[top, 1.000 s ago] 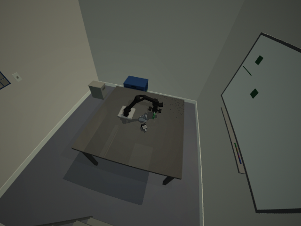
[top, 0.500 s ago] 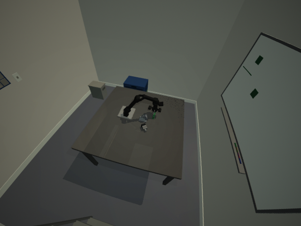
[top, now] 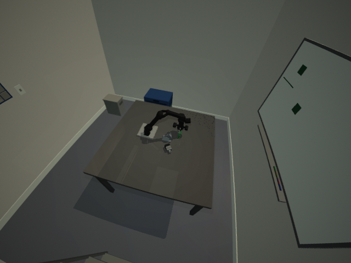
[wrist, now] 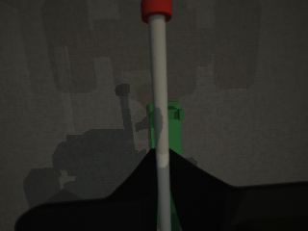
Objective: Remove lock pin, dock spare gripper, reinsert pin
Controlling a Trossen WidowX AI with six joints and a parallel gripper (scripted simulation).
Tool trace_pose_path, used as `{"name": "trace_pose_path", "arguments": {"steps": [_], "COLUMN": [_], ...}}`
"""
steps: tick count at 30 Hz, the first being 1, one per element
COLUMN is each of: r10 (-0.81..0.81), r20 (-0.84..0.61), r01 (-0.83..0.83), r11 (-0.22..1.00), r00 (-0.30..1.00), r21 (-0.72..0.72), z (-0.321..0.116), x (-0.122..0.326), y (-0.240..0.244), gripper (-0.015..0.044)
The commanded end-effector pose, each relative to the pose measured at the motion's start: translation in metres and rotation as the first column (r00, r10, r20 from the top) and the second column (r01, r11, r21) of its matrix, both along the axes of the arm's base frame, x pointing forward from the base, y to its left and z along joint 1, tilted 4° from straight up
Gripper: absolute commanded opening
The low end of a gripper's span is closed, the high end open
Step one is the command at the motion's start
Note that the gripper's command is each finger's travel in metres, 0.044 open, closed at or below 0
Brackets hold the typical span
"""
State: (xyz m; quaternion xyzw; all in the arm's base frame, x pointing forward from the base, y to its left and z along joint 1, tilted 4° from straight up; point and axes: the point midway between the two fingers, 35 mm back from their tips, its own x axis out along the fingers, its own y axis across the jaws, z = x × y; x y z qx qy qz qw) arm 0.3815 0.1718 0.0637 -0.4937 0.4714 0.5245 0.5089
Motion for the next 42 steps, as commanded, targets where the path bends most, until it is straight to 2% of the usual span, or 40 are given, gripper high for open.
{"name": "trace_pose_path", "arguments": {"steps": [1, 16, 42], "r10": [0.001, 0.009, 0.009], "r20": [0.000, 0.001, 0.008], "r01": [-0.001, -0.009, -0.009], "r11": [1.000, 1.000, 1.000], "r00": [1.000, 1.000, 1.000], "r21": [-0.001, -0.005, -0.002], "z": [0.004, 0.019, -0.016], "x": [0.002, 0.009, 0.010], "y": [-0.010, -0.053, -0.055], "gripper": [0.0000, 0.0000, 0.0000]}}
